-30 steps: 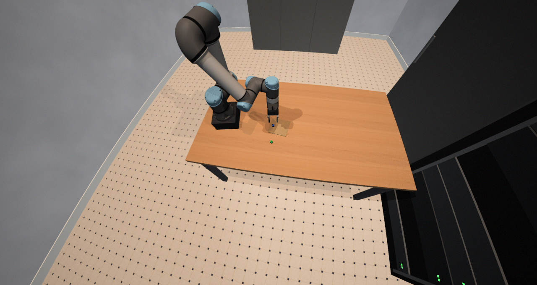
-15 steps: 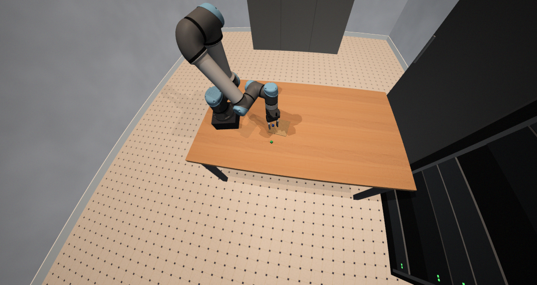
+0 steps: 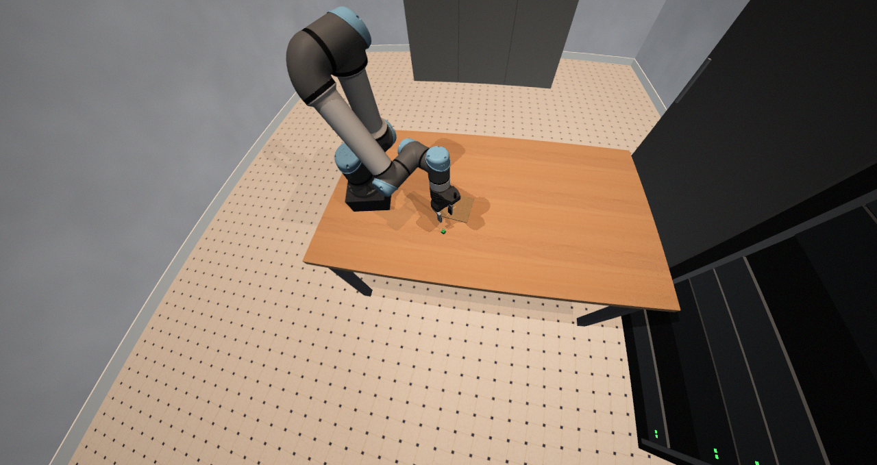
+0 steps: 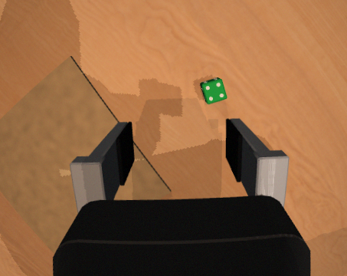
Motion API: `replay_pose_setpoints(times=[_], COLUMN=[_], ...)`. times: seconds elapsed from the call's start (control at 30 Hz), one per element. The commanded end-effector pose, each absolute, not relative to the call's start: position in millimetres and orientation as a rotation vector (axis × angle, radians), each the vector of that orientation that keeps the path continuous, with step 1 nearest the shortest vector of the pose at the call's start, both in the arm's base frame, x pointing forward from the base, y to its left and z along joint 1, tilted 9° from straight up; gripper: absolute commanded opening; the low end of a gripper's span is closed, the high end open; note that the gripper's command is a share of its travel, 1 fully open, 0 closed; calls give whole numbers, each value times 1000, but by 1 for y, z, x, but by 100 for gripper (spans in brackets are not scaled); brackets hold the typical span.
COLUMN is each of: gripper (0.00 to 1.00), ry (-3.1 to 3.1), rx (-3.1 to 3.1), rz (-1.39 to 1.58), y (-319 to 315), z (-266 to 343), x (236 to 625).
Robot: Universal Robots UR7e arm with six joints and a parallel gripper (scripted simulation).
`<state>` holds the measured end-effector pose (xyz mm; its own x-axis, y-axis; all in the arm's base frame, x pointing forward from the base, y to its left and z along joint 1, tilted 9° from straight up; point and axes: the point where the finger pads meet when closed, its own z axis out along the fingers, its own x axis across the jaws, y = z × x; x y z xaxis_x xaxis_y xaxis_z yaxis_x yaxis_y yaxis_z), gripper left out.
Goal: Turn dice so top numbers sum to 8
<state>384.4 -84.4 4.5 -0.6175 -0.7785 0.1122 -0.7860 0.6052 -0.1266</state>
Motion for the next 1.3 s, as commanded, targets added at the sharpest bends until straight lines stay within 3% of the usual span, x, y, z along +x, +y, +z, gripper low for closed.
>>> replay_pose_setpoints(times=[0.0,0.67,0.7,1.27], gripper=[100,100,64,64], ry=[-2680,-2553,-2553,-2553], rx=[1532,1714,1714,1714], rz=[242,239,239,239], y=[-99,-116,-116,-116], z=[5,5,5,5], x=[384,382,382,382])
